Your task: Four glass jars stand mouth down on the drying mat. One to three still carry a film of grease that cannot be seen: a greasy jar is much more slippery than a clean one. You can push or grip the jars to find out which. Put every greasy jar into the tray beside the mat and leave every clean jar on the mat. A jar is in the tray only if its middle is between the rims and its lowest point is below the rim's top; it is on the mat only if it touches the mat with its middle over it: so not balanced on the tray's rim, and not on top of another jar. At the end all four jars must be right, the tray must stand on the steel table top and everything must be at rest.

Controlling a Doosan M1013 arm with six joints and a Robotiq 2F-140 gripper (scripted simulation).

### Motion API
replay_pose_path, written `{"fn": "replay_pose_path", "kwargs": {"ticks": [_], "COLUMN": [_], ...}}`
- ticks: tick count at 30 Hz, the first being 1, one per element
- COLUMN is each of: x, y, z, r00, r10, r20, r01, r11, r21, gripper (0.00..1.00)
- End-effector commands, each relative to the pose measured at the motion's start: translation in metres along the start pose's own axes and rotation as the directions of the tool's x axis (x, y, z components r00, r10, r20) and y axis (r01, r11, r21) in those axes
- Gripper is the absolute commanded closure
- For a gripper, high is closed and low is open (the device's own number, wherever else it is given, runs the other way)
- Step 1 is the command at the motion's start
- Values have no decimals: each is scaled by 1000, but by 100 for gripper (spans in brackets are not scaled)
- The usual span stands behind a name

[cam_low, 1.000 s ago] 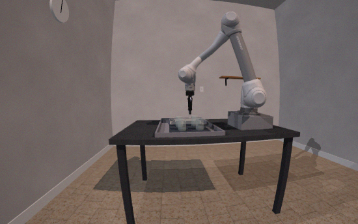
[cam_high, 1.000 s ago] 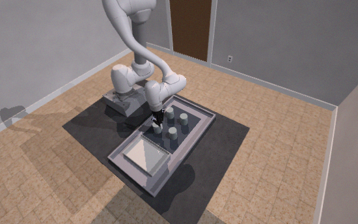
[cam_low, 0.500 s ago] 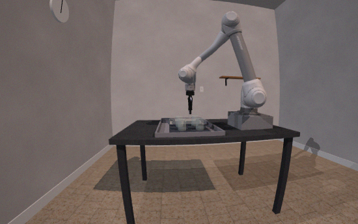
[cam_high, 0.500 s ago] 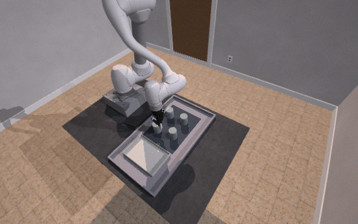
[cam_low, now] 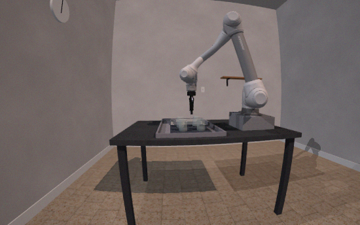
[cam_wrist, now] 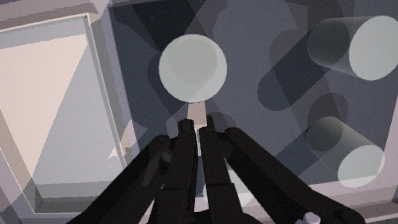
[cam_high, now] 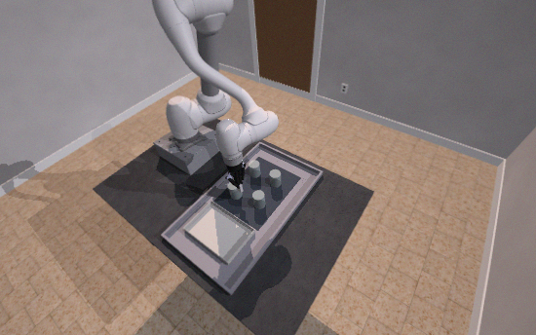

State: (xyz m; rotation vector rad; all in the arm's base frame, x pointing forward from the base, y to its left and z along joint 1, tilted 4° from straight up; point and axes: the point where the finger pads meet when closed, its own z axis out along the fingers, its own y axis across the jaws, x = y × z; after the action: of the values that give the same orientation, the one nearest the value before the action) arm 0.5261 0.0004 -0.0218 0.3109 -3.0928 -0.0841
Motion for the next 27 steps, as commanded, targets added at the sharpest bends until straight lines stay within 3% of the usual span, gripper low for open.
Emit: {"fn": "replay_pose_path", "kwargs": {"ticks": [1, 27], "x": [0, 3], "y": [0, 0], "z": [0, -3], "r00": [1000, 1000], "r10": [0, 0], "r20": [0, 0], "r01": [0, 0], "r11": [1000, 1000], "r21": [0, 0], "gripper": [100, 100]}}
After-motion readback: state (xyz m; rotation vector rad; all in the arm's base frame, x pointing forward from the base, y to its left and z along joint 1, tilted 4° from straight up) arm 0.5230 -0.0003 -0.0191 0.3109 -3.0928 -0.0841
